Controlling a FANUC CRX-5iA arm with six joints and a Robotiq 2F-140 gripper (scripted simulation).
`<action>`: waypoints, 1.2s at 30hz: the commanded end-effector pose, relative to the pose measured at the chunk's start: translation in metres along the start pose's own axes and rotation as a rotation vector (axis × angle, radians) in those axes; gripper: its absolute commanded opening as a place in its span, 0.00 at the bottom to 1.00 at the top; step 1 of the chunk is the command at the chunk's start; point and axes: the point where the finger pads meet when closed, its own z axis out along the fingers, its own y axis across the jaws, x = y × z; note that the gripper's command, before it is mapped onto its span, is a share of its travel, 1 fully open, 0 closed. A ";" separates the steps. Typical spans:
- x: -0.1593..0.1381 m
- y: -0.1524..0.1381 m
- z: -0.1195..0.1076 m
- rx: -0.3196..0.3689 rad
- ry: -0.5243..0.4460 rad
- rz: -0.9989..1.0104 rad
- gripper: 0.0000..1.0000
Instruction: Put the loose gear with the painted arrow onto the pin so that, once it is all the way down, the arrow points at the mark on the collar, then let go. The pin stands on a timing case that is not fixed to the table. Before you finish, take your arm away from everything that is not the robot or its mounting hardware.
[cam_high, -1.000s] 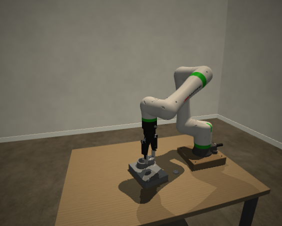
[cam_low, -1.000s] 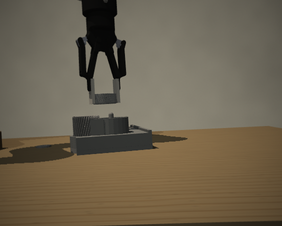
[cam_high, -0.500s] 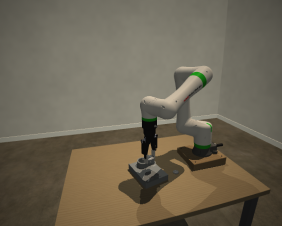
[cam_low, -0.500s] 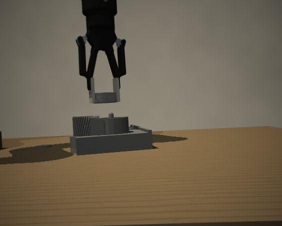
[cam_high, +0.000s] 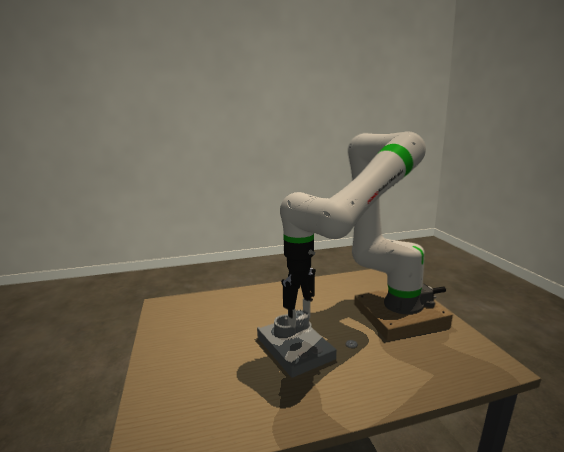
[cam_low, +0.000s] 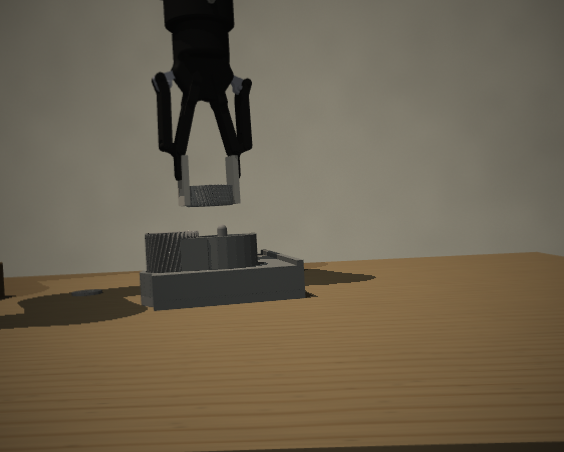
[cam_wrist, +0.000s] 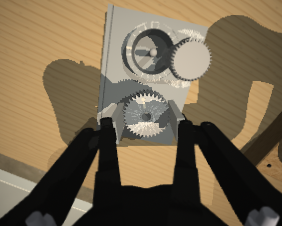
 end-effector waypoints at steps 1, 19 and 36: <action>0.000 0.000 0.000 0.000 0.000 0.000 0.00; 0.047 0.007 0.000 0.000 0.000 0.000 0.00; 0.079 0.015 0.000 0.000 0.000 -0.173 0.00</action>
